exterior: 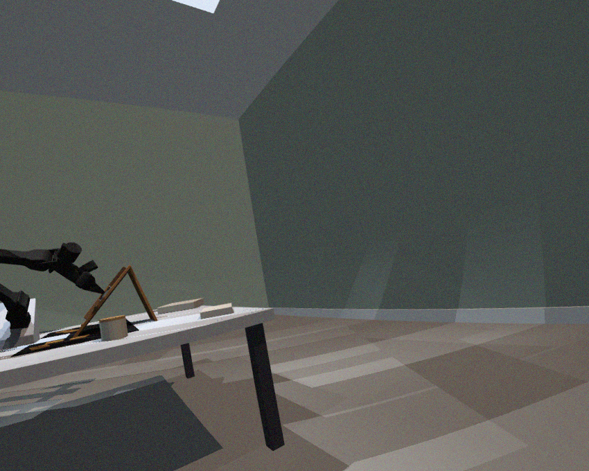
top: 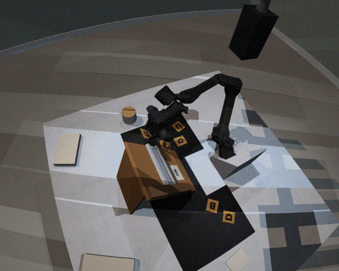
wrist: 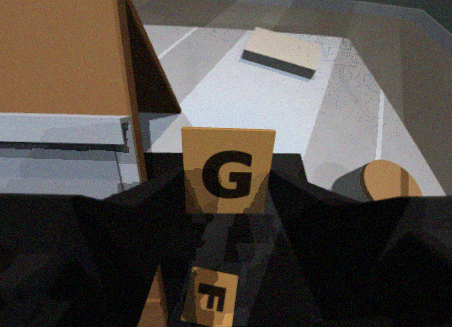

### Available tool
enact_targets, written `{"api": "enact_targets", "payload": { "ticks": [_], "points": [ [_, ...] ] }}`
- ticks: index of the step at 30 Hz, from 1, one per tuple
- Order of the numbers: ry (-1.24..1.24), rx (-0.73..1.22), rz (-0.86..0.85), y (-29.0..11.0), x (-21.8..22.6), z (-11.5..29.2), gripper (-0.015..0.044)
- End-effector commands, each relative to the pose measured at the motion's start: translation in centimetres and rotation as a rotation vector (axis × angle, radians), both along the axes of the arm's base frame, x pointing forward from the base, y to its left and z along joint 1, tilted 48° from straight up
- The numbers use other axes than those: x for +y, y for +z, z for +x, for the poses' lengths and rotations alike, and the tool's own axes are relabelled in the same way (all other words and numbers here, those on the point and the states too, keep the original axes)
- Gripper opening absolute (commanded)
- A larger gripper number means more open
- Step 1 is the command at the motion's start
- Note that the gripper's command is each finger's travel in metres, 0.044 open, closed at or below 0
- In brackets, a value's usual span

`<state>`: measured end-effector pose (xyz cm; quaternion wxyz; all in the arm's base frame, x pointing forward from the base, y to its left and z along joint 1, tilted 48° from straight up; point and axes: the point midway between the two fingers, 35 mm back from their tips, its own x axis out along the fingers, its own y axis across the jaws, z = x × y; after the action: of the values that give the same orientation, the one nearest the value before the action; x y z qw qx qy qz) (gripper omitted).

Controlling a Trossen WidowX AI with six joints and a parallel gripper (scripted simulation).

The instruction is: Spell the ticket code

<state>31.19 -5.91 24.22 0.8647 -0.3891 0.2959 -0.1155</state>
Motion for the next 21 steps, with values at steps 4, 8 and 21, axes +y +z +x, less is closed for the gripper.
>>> {"api": "enact_targets", "payload": {
  "ticks": [4, 8, 21],
  "points": [
    [-0.007, 0.001, 0.001, -0.43, 0.16, -0.06, 0.0],
    [-0.007, 0.001, 0.001, -0.59, 0.29, -0.06, 0.0],
    [-0.007, 0.001, 0.002, -1.09, 0.71, -0.06, 0.0]
  ]
}}
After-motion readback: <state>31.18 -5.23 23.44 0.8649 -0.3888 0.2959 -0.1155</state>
